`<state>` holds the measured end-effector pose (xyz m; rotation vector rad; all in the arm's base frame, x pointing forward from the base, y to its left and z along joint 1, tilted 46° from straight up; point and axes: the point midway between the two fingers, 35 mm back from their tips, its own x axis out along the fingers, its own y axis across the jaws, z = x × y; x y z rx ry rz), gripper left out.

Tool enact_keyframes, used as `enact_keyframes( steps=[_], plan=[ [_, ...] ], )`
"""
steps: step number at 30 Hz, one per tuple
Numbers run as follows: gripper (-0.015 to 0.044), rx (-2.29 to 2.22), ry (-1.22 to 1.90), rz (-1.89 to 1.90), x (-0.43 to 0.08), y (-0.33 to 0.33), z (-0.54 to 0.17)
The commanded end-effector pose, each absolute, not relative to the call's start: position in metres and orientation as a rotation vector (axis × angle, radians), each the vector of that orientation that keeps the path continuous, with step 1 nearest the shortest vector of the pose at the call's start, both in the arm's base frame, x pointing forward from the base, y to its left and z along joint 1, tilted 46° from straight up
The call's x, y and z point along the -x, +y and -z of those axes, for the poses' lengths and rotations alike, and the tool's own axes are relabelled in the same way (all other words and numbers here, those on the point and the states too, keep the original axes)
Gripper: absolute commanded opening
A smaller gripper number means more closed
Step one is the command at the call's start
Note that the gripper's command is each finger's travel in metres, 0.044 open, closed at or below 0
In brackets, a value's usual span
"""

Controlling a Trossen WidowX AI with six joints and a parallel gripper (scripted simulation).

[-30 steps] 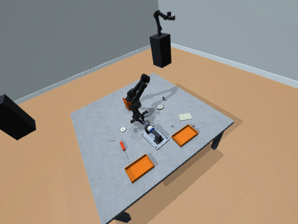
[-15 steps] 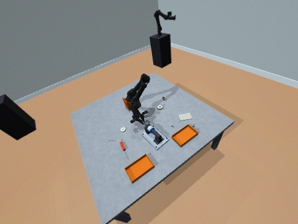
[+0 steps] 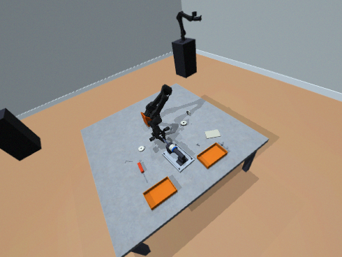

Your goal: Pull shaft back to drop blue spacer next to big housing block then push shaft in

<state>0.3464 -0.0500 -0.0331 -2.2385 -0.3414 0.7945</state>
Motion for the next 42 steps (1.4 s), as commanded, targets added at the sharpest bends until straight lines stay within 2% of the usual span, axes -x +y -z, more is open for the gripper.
enact_keyframes(
  steps=[1, 42],
  plan=[
    [0.0000, 2.240, -0.344, -0.795, -0.3451, -0.0496, 0.0333],
    [0.0000, 2.240, -0.343, -0.795, -0.3416, -0.0494, 0.0336]
  ],
)
